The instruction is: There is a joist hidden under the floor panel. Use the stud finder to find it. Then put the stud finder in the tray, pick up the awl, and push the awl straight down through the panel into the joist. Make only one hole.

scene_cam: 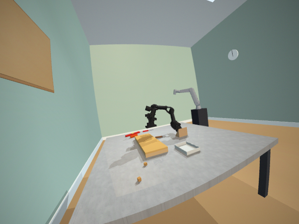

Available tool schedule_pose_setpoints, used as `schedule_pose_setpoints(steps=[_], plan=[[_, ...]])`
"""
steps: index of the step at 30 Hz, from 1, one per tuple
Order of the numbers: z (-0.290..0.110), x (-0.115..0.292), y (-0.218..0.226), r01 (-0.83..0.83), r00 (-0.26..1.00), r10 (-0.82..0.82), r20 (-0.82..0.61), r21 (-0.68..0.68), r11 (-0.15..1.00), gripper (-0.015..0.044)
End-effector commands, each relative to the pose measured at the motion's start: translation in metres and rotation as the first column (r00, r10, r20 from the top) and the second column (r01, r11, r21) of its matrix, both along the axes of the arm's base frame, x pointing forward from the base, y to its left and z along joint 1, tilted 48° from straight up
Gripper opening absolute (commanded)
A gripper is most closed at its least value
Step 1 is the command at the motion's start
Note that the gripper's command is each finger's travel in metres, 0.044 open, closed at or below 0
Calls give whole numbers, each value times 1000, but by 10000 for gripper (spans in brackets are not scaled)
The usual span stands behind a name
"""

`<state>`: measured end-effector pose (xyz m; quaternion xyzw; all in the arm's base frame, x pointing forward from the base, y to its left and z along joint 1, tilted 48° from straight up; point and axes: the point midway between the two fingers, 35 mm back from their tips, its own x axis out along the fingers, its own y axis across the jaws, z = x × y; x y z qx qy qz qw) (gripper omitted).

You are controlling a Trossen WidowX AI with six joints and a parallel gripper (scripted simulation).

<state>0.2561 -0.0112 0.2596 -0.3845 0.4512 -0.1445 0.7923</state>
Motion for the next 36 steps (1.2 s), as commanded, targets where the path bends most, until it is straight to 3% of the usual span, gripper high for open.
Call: schedule_pose_setpoints(steps=[1, 18, 36], plan=[[1, 21, 7, 4, 1000, -4, 10, -1, 1000, 0], [-8, 102, 26, 34, 998, -34, 47, 6, 999, 0], [-20, 108, 14, 36, 998, -36, 48, 8, 999, 0]])
